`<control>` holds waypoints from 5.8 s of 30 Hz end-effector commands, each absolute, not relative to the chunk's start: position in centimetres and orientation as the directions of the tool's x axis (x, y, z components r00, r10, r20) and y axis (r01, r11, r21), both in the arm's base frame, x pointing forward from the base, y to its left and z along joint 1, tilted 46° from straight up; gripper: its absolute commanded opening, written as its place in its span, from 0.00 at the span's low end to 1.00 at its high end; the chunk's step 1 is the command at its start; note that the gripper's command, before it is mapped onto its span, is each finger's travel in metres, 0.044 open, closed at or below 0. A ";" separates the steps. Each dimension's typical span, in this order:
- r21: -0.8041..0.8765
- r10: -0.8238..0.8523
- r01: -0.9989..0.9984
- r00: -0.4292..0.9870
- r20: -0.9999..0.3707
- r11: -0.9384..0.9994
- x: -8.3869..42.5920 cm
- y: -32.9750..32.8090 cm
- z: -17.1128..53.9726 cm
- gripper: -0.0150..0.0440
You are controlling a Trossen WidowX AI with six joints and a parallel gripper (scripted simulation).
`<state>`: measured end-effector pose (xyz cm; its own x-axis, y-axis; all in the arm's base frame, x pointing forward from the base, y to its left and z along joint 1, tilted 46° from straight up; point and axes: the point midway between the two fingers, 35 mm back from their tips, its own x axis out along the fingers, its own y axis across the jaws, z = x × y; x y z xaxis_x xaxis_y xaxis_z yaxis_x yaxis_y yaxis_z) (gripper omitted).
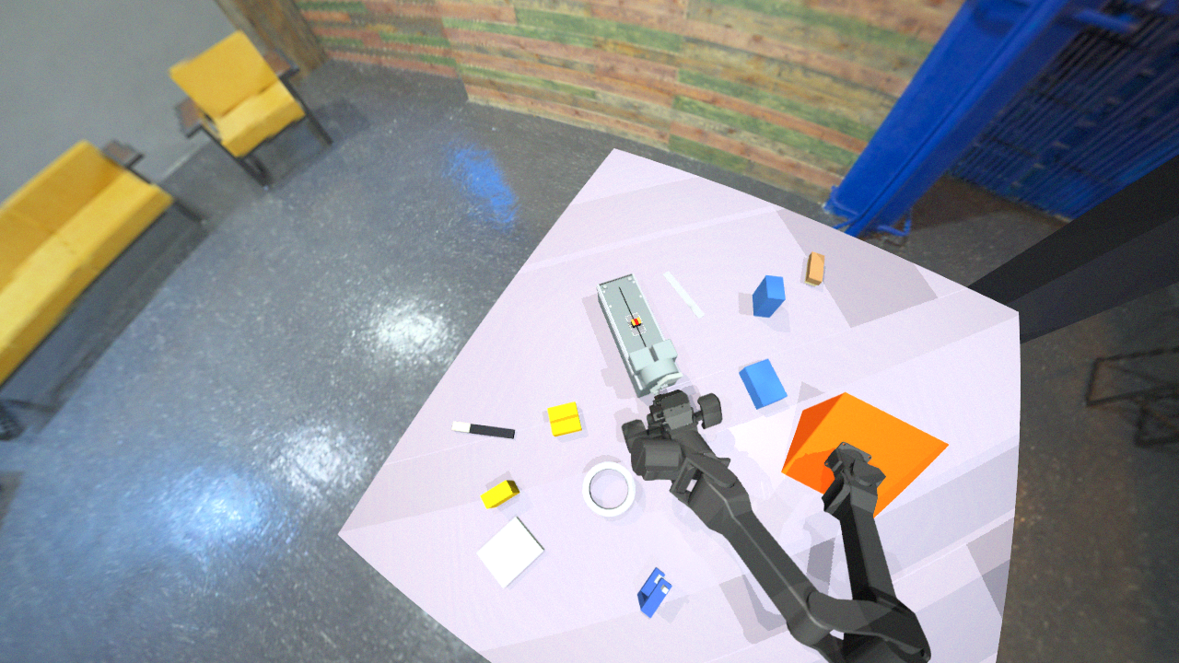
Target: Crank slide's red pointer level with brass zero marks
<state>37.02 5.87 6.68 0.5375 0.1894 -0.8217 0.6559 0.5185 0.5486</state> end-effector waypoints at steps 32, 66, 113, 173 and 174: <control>0.564 0.193 0.642 0.555 -0.809 0.519 37.7 5.7 8.1 0.25; 0.564 0.192 0.642 0.555 -0.809 0.519 37.8 5.4 8.5 0.25; 0.564 0.192 0.642 0.555 -0.809 0.520 37.8 4.8 9.2 0.25; 0.564 0.192 0.642 0.555 -0.809 0.520 37.8 4.7 9.1 0.25; 0.564 0.192 0.642 0.555 -0.809 0.520 37.8 4.7 9.1 0.25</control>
